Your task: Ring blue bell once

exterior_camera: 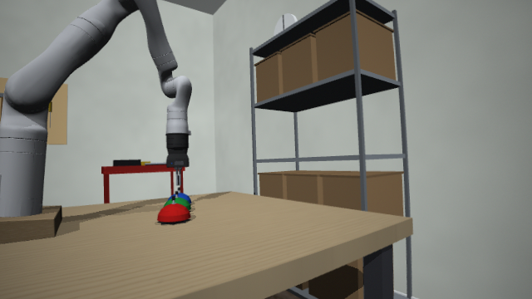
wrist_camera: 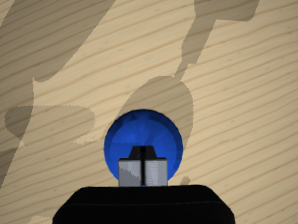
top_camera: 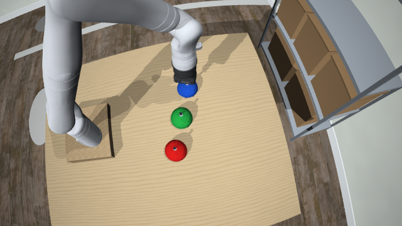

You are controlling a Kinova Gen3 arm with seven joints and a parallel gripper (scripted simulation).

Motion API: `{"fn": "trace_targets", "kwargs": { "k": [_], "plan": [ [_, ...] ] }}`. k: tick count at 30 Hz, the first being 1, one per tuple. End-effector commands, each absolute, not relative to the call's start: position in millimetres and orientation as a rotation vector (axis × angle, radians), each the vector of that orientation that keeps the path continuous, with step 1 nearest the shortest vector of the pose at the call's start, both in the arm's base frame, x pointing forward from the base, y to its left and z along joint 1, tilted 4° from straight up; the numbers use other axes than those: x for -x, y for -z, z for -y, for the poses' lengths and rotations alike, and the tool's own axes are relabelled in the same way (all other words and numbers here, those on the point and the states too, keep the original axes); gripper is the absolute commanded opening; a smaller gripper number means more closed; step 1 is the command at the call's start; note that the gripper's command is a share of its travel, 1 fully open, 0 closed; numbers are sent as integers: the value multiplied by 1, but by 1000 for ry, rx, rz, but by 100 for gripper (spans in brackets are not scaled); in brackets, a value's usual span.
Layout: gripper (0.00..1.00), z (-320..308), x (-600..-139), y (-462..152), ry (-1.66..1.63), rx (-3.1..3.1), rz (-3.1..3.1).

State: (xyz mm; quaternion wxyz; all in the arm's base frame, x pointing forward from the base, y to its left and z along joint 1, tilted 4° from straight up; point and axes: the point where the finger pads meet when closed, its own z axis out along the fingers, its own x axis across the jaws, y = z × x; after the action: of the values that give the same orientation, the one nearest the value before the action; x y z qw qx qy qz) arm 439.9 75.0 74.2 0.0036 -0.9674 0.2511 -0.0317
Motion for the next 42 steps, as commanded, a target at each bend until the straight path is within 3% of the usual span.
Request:
{"fn": "trace_targets", "kwargs": {
  "k": [1,42],
  "plan": [
    [17,-75,-440,-75,102,3032,-787],
    [17,-75,-441,-65,102,3032,-787]
  ]
}}
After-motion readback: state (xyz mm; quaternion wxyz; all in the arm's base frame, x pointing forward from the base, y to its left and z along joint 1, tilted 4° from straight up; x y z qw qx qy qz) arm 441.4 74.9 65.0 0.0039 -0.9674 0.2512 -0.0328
